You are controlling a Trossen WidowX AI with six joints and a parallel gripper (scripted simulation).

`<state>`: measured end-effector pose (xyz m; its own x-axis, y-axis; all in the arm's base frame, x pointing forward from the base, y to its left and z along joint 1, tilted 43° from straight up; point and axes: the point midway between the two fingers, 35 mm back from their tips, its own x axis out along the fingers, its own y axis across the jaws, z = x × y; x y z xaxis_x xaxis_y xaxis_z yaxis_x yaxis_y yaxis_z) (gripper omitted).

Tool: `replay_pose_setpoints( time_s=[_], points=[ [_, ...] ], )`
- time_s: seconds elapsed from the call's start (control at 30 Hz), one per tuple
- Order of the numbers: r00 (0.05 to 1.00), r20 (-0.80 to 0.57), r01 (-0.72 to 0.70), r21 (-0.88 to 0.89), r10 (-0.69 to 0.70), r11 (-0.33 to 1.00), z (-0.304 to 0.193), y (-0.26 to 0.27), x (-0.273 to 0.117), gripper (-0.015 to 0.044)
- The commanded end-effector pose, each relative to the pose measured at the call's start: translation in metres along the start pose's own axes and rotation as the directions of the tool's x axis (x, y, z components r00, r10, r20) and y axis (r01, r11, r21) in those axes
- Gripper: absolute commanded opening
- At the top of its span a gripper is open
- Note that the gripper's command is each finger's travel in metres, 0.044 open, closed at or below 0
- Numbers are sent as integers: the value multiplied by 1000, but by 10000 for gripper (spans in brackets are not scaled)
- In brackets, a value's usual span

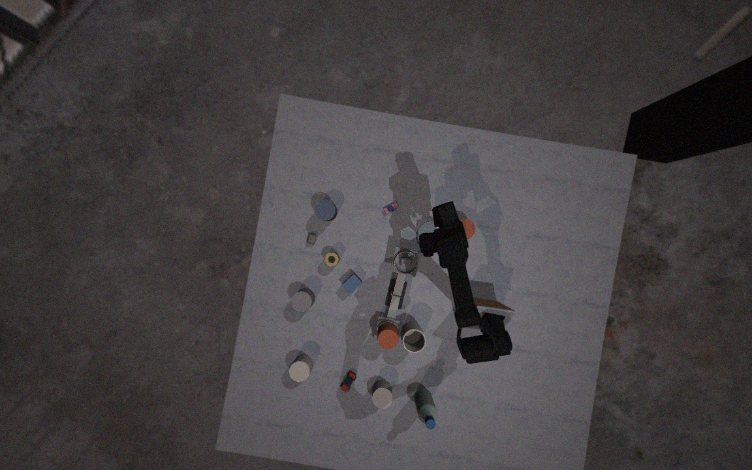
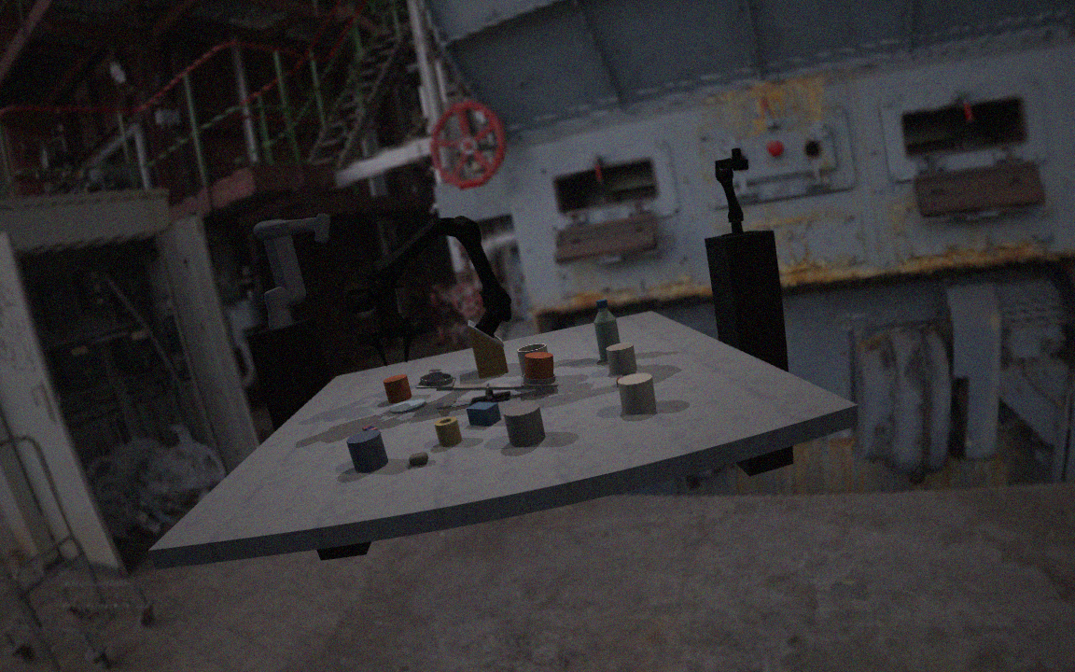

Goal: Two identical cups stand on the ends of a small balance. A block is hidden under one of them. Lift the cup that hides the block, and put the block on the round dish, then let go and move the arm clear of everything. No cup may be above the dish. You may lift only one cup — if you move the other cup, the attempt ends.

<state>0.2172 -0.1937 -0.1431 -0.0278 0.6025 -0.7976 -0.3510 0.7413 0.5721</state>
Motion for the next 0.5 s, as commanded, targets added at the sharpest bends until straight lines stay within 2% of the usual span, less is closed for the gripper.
replay_pose_setpoints(
  time_s=[0.0,0.23,0.47],
  points=[
    [1000,6,-2,134,1,991,13,3,-3,260],
    [1000,9,-13,363,10,932,31,11,-7,260],
    [1000,12,-23,573,19,819,49,20,-10,260]
  ],
)
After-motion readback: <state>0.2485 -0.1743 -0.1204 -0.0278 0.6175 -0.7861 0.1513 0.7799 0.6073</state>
